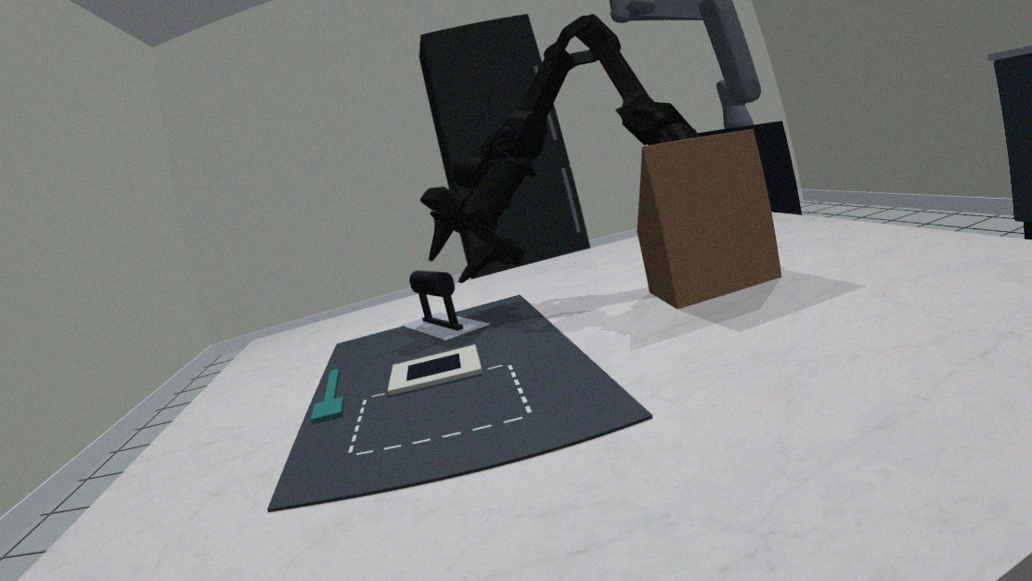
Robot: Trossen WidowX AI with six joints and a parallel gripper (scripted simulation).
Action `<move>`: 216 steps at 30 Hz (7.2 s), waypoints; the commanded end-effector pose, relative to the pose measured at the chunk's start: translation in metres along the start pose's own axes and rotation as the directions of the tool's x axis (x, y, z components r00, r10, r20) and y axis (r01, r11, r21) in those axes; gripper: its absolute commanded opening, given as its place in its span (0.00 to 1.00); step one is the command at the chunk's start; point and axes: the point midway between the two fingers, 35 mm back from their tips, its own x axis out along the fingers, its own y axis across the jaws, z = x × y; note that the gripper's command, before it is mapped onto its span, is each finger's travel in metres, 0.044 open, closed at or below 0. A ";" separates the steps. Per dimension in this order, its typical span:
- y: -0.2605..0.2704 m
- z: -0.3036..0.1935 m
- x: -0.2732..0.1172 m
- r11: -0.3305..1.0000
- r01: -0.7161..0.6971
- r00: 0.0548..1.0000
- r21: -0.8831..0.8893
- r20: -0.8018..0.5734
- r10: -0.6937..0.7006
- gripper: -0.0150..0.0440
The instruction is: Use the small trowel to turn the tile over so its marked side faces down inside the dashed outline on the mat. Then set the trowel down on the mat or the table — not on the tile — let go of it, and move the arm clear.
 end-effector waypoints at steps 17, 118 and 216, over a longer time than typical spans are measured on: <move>0.002 0.004 0.019 0.999 -0.017 1.000 0.045 0.006 0.017 0.76; 0.071 -0.034 0.065 0.986 0.007 0.982 0.169 0.184 -0.039 0.25; 0.072 -0.122 0.110 0.963 -0.034 0.944 0.268 0.326 -0.058 0.25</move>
